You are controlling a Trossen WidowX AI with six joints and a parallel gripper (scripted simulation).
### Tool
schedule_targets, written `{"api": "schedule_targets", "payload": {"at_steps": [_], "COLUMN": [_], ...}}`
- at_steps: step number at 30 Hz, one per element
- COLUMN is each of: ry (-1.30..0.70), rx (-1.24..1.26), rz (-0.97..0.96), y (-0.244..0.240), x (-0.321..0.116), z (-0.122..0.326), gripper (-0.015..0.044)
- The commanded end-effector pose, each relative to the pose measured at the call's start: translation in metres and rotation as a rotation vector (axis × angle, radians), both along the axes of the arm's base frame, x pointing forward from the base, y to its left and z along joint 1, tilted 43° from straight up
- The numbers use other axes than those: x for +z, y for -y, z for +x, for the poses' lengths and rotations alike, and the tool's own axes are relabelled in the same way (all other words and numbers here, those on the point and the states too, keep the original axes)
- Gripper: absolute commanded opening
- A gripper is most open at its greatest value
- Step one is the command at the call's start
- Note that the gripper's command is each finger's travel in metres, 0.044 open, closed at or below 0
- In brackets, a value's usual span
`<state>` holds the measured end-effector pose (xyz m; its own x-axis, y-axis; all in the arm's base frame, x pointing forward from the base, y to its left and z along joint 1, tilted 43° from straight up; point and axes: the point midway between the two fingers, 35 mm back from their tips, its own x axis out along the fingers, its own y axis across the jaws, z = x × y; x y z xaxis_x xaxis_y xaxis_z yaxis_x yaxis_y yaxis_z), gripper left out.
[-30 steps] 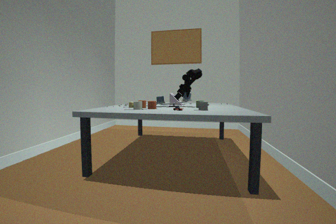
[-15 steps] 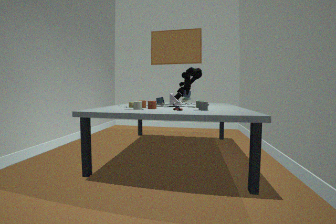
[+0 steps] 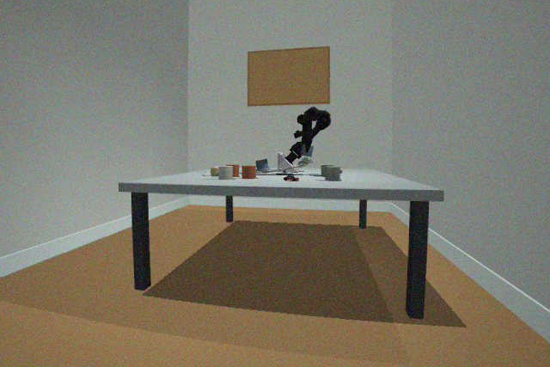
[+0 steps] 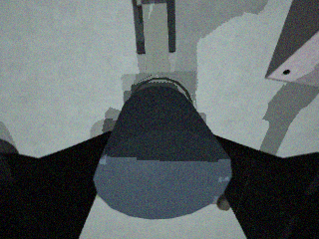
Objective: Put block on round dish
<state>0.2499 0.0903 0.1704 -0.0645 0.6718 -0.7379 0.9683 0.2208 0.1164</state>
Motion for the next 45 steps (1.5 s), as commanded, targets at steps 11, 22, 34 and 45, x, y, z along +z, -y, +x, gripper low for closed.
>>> {"api": "schedule_targets", "payload": {"at_steps": [11,22,34,45], "ry": [0.009,0.004,-0.010,-0.010], "rx": [-0.021,-0.038,-0.041,-0.041], "rz": [-0.001,-0.001,0.003,0.003], "y": [0.013,0.023,0.023,0.023], "x": [0.016,0.027,0.027,0.027], "z": [0.001,0.000,-0.002,-0.002], "gripper": [0.0000,0.0000,0.0000,0.0000]}}
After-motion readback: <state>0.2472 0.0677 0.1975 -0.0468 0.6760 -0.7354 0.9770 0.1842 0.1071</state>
